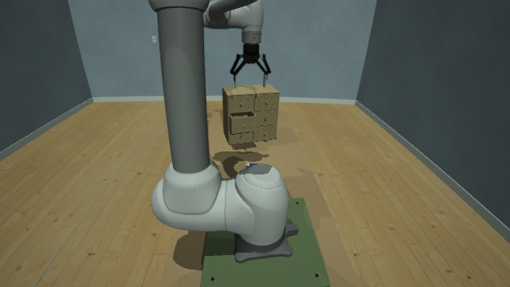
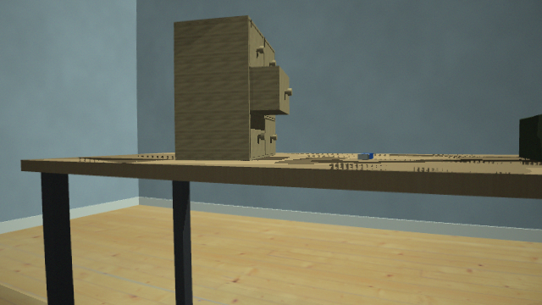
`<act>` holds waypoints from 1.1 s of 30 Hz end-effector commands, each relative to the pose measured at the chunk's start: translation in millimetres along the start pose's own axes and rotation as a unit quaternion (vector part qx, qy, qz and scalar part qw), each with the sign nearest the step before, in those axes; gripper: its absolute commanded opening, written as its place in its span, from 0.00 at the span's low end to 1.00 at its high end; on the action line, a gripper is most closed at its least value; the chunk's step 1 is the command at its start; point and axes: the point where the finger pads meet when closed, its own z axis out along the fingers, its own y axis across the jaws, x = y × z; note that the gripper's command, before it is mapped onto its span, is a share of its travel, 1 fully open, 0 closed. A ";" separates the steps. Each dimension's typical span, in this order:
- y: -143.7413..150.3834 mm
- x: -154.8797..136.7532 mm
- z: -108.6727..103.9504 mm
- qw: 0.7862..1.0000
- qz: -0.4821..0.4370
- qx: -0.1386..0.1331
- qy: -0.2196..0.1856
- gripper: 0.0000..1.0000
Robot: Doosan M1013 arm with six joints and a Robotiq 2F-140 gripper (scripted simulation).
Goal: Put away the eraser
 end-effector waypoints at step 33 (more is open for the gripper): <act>0.3 -2.8 -2.9 0.999 -0.041 0.002 0.000 1.00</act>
